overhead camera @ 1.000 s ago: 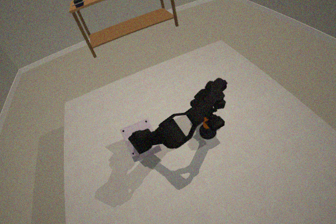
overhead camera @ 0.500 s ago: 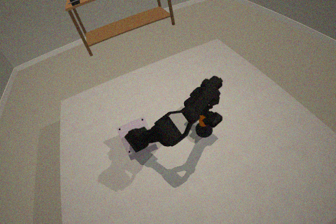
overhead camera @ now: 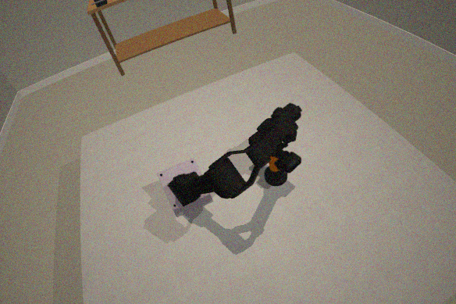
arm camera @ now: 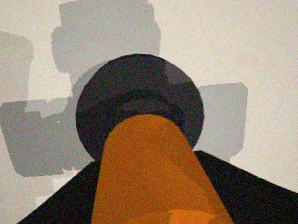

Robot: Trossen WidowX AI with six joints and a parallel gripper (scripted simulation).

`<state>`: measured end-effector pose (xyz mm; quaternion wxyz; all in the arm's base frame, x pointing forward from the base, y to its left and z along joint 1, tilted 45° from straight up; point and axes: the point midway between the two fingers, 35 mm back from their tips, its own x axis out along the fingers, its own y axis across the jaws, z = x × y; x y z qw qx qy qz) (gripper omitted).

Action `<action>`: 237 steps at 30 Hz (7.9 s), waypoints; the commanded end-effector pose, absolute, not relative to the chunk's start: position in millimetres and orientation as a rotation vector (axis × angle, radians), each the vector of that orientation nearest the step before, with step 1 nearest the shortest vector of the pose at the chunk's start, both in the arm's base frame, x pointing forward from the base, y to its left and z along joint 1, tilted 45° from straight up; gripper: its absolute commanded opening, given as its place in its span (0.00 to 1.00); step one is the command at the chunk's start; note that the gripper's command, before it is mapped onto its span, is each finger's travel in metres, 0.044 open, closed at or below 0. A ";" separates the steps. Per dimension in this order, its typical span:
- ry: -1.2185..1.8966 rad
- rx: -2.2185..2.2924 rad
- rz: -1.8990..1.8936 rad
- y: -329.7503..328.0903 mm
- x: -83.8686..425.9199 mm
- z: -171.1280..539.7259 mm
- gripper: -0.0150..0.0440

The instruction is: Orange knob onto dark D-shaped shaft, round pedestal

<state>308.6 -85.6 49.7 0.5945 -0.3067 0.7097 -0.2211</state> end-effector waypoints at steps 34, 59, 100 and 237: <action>1.719 -0.872 -0.343 -86.6 308.6 50.3 0.25; 1.776 -1.023 -0.164 -83.4 312.9 52.4 0.25; 1.821 -1.171 0.023 -82.6 313.1 52.7 0.25; 1.869 -1.592 0.633 -86.1 310.2 51.4 0.25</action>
